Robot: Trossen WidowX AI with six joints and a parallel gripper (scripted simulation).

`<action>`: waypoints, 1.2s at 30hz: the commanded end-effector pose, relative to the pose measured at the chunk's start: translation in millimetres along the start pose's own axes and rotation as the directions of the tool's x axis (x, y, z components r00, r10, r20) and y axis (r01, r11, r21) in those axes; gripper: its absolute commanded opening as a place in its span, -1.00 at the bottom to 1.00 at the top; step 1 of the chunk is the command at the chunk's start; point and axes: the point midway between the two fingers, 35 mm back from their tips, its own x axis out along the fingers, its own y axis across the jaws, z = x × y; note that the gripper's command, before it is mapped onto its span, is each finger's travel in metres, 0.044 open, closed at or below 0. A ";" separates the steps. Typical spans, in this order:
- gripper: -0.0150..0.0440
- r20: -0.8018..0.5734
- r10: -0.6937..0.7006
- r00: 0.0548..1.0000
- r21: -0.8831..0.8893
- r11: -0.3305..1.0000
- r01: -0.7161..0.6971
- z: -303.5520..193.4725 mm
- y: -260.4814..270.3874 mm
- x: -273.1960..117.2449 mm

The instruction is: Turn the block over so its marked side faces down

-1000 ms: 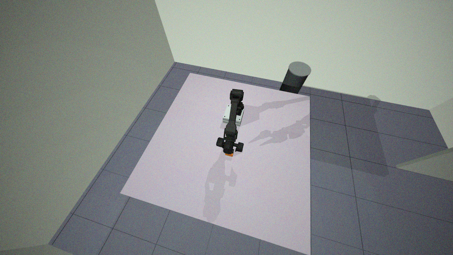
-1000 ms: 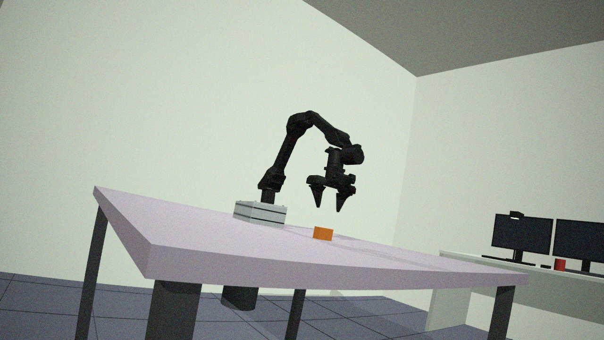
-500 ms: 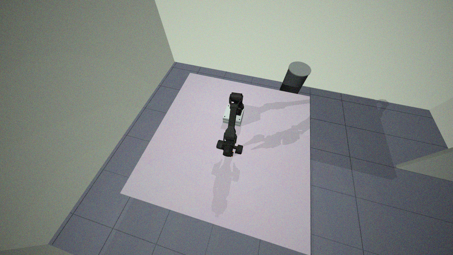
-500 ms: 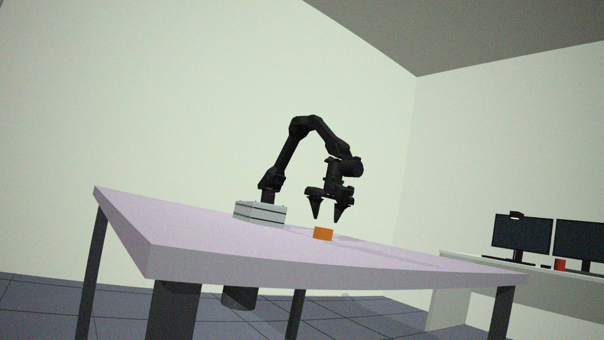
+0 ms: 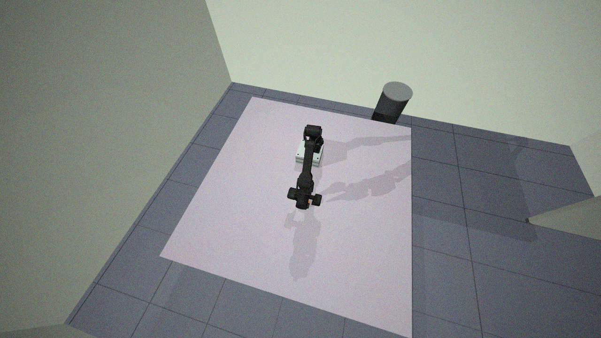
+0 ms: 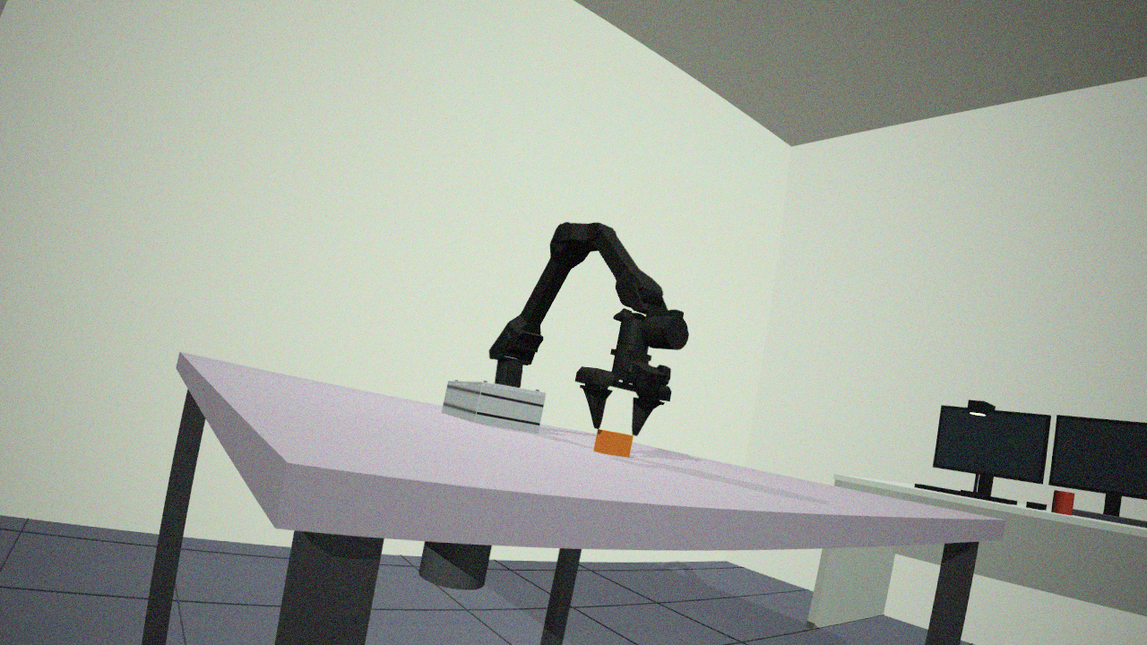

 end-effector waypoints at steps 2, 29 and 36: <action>1.00 -0.004 0.003 1.000 0.000 1.000 -0.003 -1.3 0.3 8.9; 0.22 -0.004 0.002 1.000 0.000 1.000 -0.002 -1.7 0.3 17.8; 0.06 -0.004 0.002 1.000 0.000 1.000 -0.002 -1.7 0.3 17.8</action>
